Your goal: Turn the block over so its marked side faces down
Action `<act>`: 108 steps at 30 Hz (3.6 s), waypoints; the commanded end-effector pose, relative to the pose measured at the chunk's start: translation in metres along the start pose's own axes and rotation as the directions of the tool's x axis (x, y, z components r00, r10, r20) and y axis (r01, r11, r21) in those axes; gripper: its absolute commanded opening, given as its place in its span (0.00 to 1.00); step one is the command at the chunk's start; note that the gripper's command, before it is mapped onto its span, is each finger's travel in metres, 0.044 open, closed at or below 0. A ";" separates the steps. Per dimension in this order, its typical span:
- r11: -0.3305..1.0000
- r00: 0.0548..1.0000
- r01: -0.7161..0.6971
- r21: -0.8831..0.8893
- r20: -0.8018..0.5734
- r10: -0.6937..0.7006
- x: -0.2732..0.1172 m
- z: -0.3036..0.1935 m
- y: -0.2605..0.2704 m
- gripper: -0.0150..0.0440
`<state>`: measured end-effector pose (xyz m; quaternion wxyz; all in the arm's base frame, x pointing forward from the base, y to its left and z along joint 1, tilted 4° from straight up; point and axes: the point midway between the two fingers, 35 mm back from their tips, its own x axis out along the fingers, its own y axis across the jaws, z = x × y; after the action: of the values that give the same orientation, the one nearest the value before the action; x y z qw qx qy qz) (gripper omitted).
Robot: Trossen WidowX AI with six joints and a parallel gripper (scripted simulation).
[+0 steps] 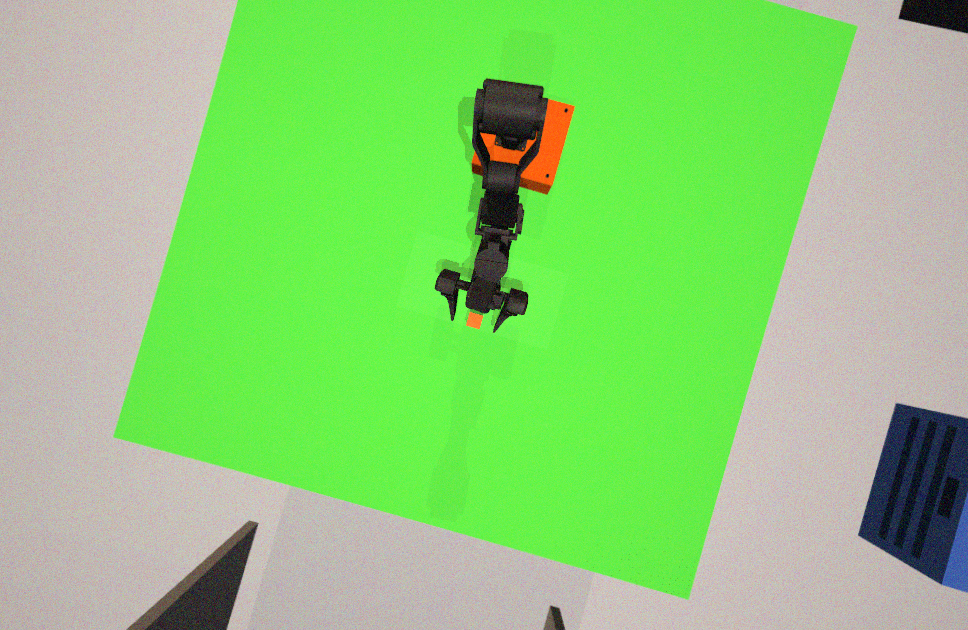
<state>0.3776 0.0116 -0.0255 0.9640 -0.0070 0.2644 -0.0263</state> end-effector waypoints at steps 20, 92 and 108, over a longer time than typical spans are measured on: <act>1.000 1.000 0.005 -0.006 -0.002 -0.005 0.000 -0.001 -0.001 1.00; 1.000 0.497 0.005 -0.005 -0.868 -0.007 0.002 0.041 0.001 1.00; 1.000 0.497 0.005 -0.005 -0.868 -0.007 0.014 0.019 0.001 1.00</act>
<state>0.4035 0.0113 -0.0067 0.7078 0.0041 0.7057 -0.0308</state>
